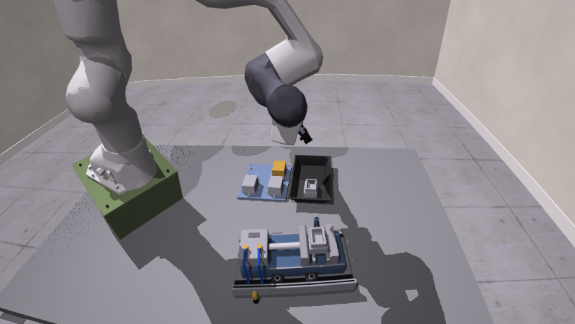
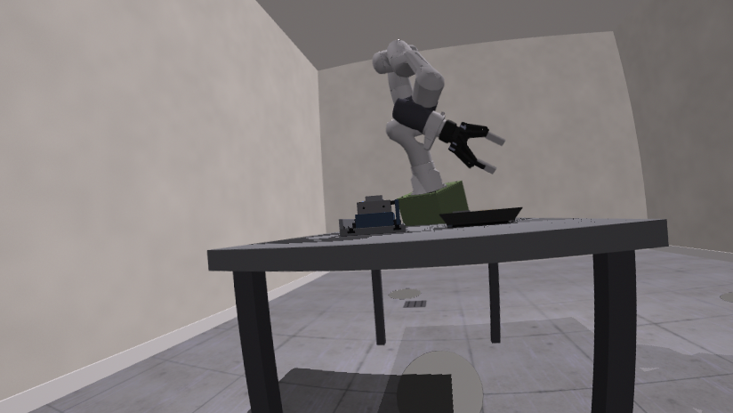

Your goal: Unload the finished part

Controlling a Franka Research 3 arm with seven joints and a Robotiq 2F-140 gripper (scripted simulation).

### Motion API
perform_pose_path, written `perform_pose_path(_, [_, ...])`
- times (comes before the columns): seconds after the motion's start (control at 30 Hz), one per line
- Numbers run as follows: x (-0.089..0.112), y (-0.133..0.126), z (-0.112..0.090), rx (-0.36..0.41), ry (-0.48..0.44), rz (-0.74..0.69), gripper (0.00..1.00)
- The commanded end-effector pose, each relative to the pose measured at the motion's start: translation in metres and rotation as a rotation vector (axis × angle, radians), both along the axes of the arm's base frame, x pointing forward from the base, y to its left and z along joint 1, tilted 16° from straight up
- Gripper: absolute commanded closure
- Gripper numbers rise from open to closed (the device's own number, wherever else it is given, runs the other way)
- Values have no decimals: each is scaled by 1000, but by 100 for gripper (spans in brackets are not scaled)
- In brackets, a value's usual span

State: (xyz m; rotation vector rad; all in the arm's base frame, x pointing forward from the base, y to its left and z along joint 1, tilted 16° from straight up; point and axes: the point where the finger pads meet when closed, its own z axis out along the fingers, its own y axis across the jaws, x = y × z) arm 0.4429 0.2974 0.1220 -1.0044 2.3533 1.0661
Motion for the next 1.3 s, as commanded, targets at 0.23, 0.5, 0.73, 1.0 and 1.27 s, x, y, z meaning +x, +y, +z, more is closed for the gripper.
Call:
perform_pose_path(0.23, [20,-83,-3,-239,-166,221,0])
perform_pose_path(0.5, [34,-131,0,-366,-244,324,0])
perform_pose_path(0.73, [55,-201,10,-546,-339,461,0])
perform_pose_path(1.0, [73,-264,26,-709,-411,580,0])
perform_pose_path(1.27, [93,-340,53,-909,-479,727,0])
